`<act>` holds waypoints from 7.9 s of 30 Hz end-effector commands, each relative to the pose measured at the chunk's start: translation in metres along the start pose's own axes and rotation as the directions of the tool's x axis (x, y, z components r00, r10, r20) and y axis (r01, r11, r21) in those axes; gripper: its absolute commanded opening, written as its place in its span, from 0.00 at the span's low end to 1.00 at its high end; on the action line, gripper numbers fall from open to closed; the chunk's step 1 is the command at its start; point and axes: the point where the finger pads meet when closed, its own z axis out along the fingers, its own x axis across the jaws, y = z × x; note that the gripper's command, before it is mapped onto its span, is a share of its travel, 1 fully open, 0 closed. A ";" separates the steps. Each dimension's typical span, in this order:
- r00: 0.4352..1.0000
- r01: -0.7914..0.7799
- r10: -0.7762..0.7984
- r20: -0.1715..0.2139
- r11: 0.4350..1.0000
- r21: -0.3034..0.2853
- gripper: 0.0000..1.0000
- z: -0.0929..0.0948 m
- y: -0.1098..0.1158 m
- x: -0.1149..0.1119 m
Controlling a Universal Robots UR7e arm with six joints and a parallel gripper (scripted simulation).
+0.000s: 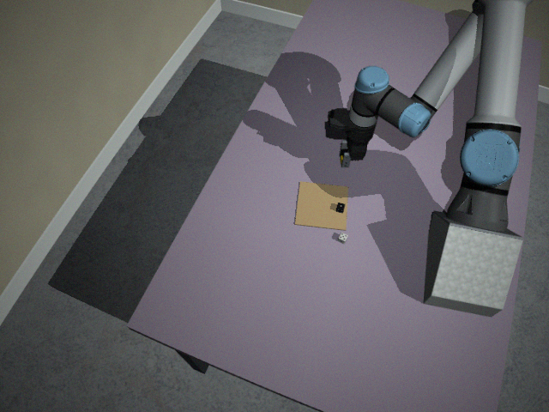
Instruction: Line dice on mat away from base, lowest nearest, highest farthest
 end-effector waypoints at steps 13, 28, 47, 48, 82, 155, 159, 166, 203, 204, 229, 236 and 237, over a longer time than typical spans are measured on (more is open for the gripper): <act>1.000 -0.001 0.001 -0.001 1.000 0.001 0.70 0.005 0.000 0.000; 1.000 -0.001 0.001 -0.001 1.000 0.001 0.70 0.005 0.000 0.000; 1.000 -0.001 0.001 -0.001 1.000 0.001 0.40 0.005 0.000 0.000; 1.000 -0.001 0.001 -0.001 1.000 0.001 0.40 0.005 0.000 0.000; 1.000 -0.001 0.001 -0.001 1.000 0.001 0.40 0.003 0.000 0.000; 1.000 -0.029 0.029 0.003 1.000 0.003 0.40 -0.096 -0.009 -0.010; 0.997 -0.079 0.079 0.009 0.997 0.004 0.40 -0.096 -0.024 -0.028; 0.979 -0.201 0.201 0.013 0.980 0.002 0.40 -0.098 -0.056 -0.078; 0.940 -0.342 0.342 0.000 0.940 0.001 0.40 -0.098 -0.080 -0.145; 0.940 -0.342 0.342 0.000 0.940 0.001 0.40 -0.097 -0.080 -0.145; 0.940 -0.342 0.342 0.000 0.940 0.001 0.40 -0.031 -0.081 -0.145; 0.940 -0.342 0.342 0.000 0.940 0.001 0.40 -0.015 -0.081 -0.146; 0.940 -0.342 0.342 0.000 0.940 0.001 0.40 -0.015 -0.081 -0.146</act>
